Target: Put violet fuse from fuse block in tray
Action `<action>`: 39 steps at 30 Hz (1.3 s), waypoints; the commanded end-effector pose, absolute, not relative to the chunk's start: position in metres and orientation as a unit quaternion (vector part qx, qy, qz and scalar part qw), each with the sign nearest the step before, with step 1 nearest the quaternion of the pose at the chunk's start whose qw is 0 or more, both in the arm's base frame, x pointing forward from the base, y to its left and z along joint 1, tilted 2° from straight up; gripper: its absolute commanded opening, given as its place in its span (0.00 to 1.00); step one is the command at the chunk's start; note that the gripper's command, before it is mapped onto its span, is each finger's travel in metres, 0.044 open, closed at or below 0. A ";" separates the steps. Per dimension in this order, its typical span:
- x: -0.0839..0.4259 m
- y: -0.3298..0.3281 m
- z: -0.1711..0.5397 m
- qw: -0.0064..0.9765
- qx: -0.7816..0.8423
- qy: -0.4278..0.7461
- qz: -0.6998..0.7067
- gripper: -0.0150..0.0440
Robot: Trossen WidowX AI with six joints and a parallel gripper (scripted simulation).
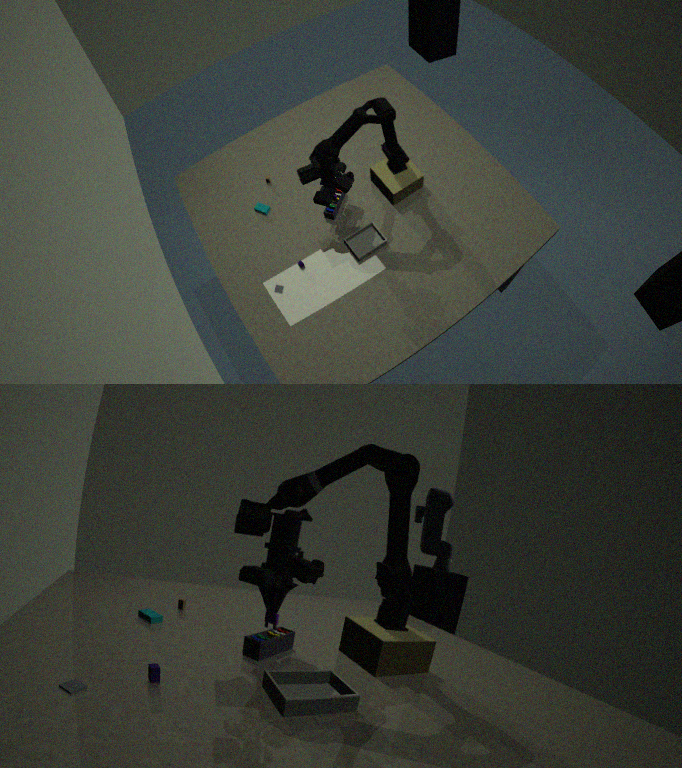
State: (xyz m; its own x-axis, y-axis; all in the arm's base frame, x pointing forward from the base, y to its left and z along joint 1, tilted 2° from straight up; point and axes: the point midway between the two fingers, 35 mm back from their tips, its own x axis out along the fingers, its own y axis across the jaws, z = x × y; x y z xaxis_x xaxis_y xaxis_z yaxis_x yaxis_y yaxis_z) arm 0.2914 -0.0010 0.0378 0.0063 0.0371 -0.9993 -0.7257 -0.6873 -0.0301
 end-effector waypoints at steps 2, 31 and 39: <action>0.292 -0.002 0.048 0.291 -0.650 0.265 0.650 0.25; 0.290 0.123 0.055 0.295 -0.648 0.261 0.651 0.25; 0.277 0.166 0.057 0.297 -0.647 0.260 0.653 0.25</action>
